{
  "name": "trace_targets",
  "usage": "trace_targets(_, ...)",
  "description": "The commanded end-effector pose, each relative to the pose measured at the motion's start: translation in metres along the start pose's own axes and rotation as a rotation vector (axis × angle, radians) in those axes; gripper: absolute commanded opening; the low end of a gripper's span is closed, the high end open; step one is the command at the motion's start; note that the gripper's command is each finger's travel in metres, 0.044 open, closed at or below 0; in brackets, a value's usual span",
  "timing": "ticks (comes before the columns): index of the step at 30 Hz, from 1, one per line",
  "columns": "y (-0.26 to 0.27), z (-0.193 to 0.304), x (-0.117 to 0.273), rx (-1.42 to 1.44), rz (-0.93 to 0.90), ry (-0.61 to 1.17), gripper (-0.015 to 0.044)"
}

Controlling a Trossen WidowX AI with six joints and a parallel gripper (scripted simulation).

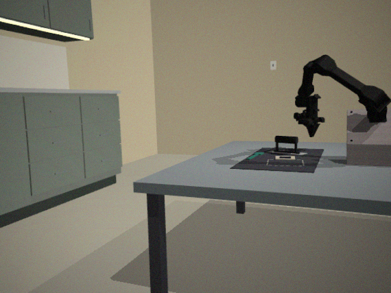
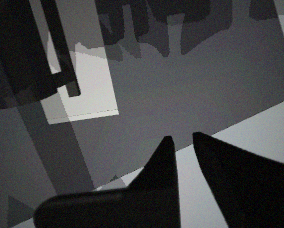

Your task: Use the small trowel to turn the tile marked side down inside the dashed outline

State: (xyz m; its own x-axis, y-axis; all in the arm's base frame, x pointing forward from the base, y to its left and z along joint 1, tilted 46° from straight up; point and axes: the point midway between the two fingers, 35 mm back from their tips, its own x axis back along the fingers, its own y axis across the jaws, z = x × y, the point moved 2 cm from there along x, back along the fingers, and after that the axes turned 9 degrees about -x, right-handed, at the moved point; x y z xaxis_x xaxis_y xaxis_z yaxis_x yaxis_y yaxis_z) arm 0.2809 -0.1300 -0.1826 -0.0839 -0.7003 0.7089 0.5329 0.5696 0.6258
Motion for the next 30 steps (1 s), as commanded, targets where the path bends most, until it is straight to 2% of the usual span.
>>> trace_targets(1, 0.0, 0.0, 0.0, 0.0, 0.0, 0.0, 0.01)
trace_targets(21, 0.0001, -0.0001, 0.0002, 0.001, 0.0, -0.001, 0.01)
trace_targets(25, 0.0001, -0.0002, 0.0003, 0.001, 0.0, -0.001, 0.0)
trace_targets(30, 0.0001, -0.0002, 0.0003, 0.001, 0.0, -0.001, 0.0)
